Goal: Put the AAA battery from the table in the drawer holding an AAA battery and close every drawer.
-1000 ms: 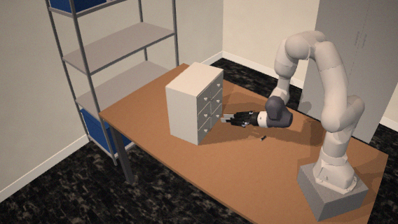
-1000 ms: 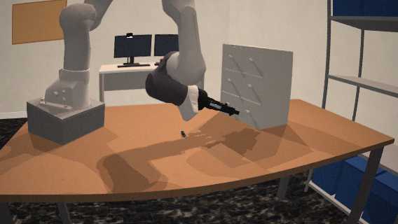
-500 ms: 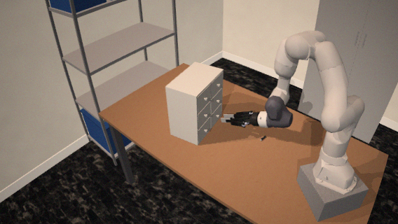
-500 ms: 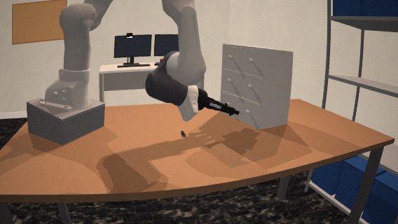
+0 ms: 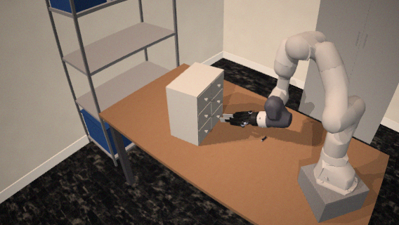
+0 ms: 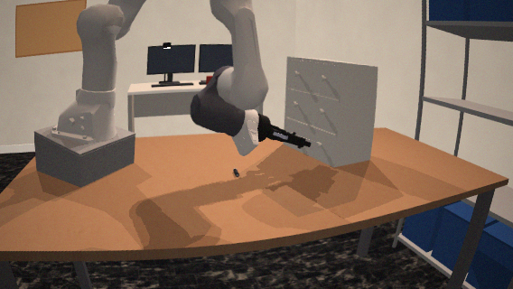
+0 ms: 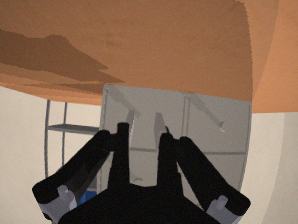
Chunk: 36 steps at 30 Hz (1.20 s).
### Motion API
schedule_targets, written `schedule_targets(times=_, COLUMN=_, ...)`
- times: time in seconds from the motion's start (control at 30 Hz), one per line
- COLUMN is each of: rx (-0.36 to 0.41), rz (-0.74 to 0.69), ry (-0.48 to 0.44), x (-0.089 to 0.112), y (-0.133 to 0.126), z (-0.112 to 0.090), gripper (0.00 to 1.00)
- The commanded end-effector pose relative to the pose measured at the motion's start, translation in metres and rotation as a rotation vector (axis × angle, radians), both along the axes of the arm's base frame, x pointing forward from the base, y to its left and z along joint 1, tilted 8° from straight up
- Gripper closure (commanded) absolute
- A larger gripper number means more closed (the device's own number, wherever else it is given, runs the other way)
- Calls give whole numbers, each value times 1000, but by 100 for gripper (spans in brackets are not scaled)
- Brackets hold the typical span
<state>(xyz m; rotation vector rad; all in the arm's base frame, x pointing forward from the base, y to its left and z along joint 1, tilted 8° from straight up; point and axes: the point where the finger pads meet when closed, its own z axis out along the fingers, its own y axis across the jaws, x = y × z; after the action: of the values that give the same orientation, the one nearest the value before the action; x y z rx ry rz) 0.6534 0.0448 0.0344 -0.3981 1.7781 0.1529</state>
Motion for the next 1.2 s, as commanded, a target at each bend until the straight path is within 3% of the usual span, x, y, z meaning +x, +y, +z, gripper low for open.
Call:
schedule_targets(times=0.0, rx=-2, rz=-1, ry=6, x=2, y=2, z=-2, gripper=80)
schedule_targets(times=0.47, rx=-2, rz=-1, ry=6, x=23, y=9, z=0, gripper=80)
schedule_targets(times=1.17, rx=-2, rz=-1, ry=6, x=25, y=10, z=0, gripper=80)
